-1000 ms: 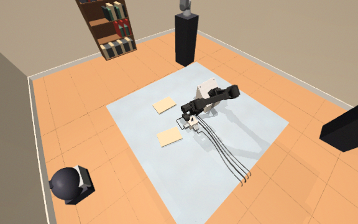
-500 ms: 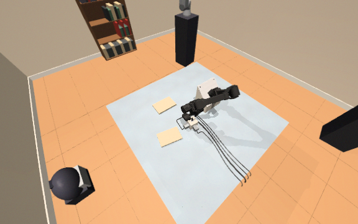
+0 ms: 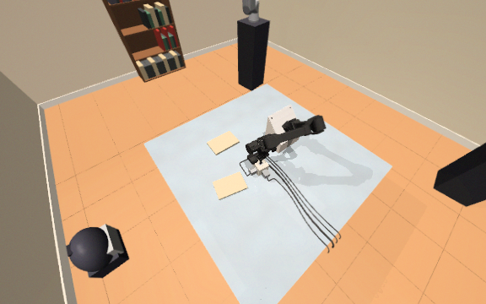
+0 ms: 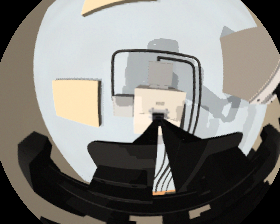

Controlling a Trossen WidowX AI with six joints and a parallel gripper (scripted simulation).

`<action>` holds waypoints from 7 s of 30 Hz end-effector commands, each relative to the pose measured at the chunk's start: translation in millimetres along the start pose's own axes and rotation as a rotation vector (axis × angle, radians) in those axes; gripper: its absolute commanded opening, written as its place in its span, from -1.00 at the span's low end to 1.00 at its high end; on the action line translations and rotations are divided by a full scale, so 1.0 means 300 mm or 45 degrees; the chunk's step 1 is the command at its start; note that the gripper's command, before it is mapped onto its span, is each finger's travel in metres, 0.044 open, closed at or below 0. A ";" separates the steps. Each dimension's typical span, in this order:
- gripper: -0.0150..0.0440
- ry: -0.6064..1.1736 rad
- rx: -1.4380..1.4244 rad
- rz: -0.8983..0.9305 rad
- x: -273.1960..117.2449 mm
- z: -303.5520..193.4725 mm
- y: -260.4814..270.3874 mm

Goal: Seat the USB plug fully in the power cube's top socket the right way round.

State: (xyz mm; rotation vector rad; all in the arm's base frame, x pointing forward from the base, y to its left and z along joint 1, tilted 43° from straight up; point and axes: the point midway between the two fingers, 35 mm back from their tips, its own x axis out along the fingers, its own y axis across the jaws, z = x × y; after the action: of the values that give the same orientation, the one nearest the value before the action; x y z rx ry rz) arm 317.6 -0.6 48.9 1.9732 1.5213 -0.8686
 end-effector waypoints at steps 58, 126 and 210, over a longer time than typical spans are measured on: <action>-0.49 -0.002 0.002 -0.002 -0.100 0.001 0.000; -0.49 0.009 -2.068 -0.003 -0.091 0.003 -0.007; -0.49 0.009 -3.965 0.016 -0.087 0.001 -0.006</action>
State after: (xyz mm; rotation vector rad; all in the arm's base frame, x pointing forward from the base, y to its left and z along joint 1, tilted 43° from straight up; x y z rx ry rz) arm 311.6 -18.2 68.7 -0.5303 0.7130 1.2288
